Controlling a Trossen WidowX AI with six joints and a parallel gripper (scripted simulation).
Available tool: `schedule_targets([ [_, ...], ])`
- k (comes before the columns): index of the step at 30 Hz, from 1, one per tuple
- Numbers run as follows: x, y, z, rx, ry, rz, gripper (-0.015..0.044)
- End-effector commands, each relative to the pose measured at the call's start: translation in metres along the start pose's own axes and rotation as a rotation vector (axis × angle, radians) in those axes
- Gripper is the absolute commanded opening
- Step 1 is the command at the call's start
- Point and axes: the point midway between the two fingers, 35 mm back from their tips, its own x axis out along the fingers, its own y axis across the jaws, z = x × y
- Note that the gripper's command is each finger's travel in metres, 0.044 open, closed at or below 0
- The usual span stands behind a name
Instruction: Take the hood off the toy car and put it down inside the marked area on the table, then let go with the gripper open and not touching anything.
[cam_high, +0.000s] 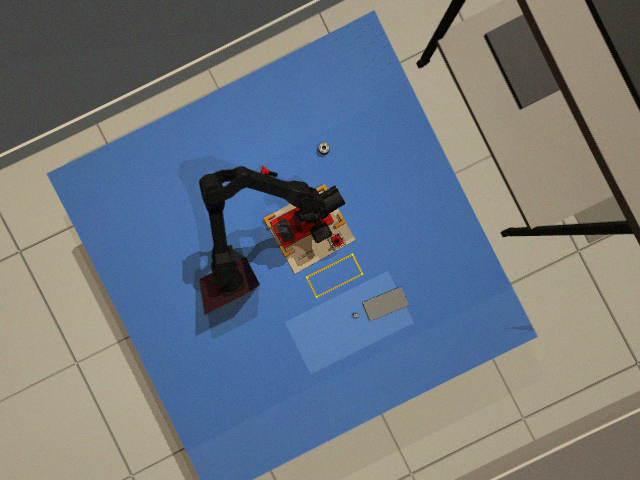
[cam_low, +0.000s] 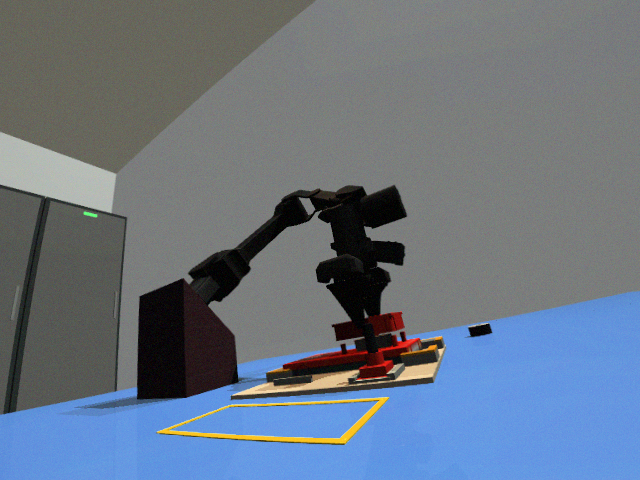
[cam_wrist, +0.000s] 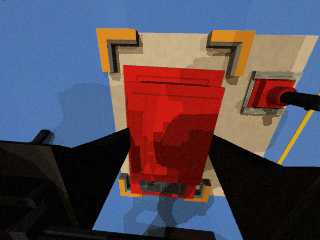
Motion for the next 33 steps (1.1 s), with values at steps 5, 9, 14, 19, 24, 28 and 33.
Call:
schedule_targets([
  [5,-0.007,0.0,0.001,-0.002,-0.007,0.001,0.0],
  [9,-0.017,-0.001,0.002,-0.002,-0.007,0.0,0.0],
  [14,-0.037,-0.001,0.002,-0.002,-0.006,-0.001,0.0],
  [19,-0.052,-0.001,0.001,-0.002,-0.006,-0.001,0.0],
  [24,-0.046,-0.013,0.003,0.005,-0.003,-0.004,0.0],
  [28,-0.048,-0.032,0.006,0.005,-0.006,-0.012,0.0],
  [33,-0.05,-0.056,0.008,0.006,-0.008,-0.021,0.0],
])
